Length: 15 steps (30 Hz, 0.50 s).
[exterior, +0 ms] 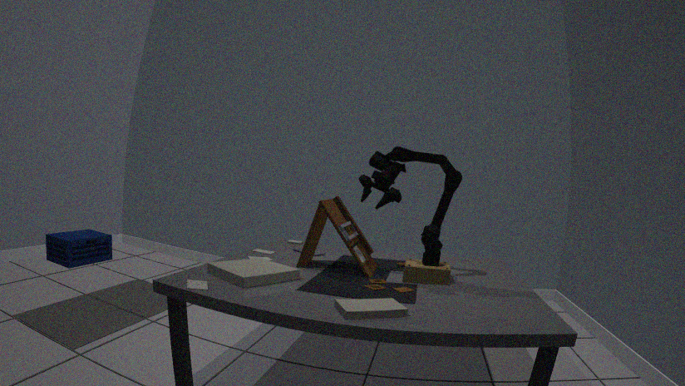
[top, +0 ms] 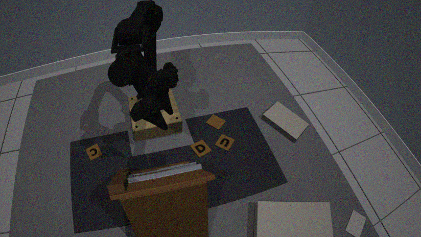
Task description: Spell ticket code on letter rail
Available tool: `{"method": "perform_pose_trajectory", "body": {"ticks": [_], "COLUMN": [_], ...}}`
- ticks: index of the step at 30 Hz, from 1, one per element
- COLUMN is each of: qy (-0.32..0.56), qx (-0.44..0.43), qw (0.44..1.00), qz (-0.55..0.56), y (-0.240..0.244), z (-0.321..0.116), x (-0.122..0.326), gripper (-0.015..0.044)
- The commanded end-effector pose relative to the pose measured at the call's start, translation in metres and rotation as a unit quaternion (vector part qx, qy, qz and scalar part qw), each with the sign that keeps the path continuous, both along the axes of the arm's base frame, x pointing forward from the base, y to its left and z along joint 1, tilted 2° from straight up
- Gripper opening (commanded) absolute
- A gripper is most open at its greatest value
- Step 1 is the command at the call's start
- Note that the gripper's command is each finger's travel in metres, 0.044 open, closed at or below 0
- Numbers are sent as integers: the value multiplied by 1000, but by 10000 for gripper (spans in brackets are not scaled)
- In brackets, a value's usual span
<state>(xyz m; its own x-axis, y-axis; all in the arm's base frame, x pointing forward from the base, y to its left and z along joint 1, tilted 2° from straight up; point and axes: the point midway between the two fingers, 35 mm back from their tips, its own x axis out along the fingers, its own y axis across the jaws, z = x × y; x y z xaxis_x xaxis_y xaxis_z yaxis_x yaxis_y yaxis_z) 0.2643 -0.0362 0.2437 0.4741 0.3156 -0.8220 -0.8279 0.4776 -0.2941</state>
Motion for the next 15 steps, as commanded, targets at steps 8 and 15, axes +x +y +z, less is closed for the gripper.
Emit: {"method": "perform_pose_trajectory", "body": {"ticks": [8,15], "qy": [233,285], "qx": [104,104], "qw": [923,869], "qz": [-288,-392], "y": [77,110], "z": [-75,-103], "x": [26,24], "gripper": [340,340]}}
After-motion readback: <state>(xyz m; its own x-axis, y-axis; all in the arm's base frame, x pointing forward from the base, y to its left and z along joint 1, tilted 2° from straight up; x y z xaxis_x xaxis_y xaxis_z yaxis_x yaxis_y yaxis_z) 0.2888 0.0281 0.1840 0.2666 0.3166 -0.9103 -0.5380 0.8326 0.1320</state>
